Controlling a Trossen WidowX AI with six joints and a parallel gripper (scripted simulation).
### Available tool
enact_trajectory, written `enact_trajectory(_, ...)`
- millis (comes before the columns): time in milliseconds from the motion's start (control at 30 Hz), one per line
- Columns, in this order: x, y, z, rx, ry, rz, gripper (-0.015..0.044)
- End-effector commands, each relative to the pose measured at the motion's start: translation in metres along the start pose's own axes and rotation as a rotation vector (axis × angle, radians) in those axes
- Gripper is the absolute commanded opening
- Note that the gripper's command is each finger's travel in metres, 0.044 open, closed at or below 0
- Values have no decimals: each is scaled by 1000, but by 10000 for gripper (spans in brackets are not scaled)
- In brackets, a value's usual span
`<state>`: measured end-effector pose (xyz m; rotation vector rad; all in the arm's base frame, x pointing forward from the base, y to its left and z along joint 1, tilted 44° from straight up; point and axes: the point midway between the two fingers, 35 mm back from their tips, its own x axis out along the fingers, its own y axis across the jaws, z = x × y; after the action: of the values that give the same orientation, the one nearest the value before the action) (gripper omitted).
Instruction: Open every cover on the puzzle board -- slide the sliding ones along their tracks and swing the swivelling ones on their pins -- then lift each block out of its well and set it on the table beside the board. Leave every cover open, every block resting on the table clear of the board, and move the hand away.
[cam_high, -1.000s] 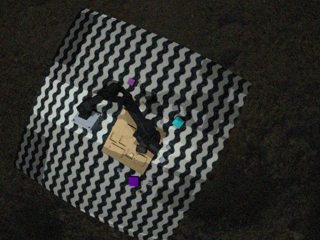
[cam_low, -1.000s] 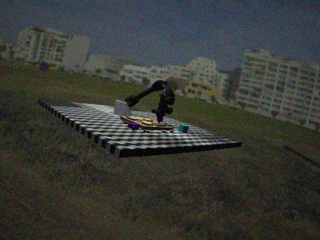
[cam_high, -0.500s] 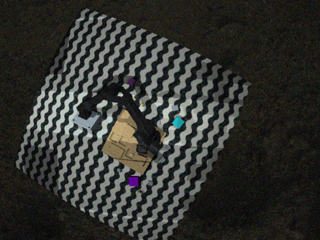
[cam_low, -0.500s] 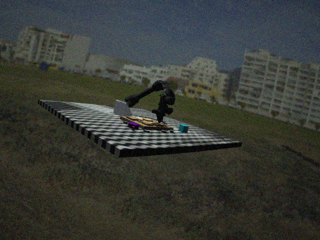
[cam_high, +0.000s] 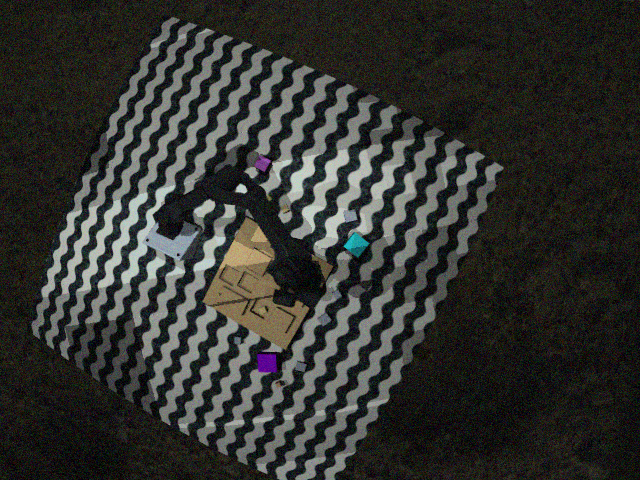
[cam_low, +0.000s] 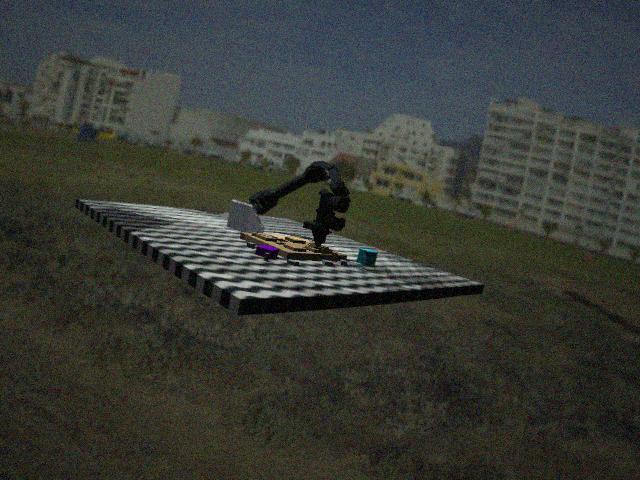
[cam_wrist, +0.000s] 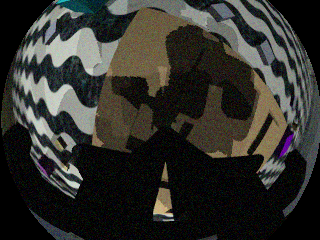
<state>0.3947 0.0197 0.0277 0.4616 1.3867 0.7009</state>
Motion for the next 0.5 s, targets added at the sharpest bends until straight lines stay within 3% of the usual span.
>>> enact_trajectory(0,2,0,-2,7,6,3,0)
enact_trajectory(467,5,6,-7,7,6,3,0)
